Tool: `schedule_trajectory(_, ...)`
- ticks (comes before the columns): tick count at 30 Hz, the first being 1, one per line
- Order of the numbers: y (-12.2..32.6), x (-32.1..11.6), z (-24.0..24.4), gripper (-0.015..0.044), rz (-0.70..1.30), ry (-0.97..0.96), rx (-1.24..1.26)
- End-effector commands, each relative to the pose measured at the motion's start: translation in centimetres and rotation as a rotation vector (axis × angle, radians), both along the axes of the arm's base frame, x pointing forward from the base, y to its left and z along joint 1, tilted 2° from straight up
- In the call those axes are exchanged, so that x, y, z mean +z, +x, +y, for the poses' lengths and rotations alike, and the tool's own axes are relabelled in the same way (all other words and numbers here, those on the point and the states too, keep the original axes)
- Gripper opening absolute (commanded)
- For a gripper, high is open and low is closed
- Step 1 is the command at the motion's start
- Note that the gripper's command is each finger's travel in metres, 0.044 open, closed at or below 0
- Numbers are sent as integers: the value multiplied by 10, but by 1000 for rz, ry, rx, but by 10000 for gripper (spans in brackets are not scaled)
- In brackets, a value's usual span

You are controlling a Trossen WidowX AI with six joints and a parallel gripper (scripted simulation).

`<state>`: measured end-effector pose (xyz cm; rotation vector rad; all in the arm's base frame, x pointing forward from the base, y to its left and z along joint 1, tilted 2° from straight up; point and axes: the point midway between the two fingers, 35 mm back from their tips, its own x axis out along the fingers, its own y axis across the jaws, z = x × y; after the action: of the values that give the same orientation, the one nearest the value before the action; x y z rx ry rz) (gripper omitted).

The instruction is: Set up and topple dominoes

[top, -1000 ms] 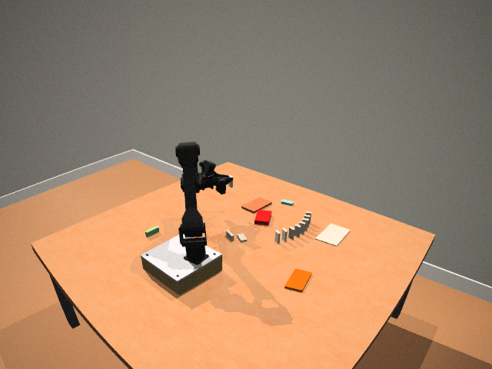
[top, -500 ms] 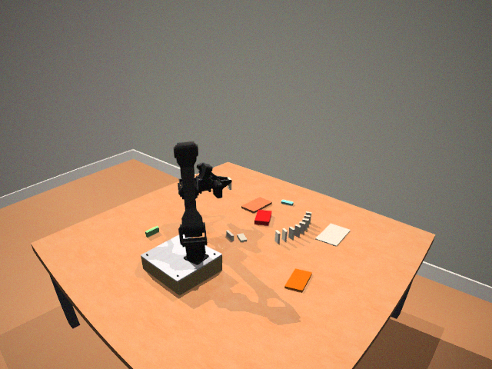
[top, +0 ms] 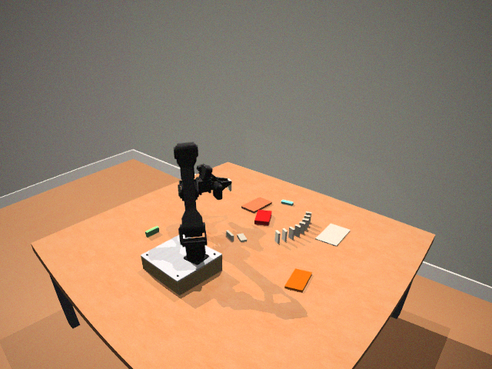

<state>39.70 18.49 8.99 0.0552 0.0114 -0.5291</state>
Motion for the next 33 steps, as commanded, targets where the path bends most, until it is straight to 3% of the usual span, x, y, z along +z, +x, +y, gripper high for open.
schedule_trajectory(1,2,-18,2,107,9,-11,-2)
schedule_trajectory(23,0,-105,1,107,9,-9,0)
schedule_trajectory(33,0,-107,1,107,9,-9,0)
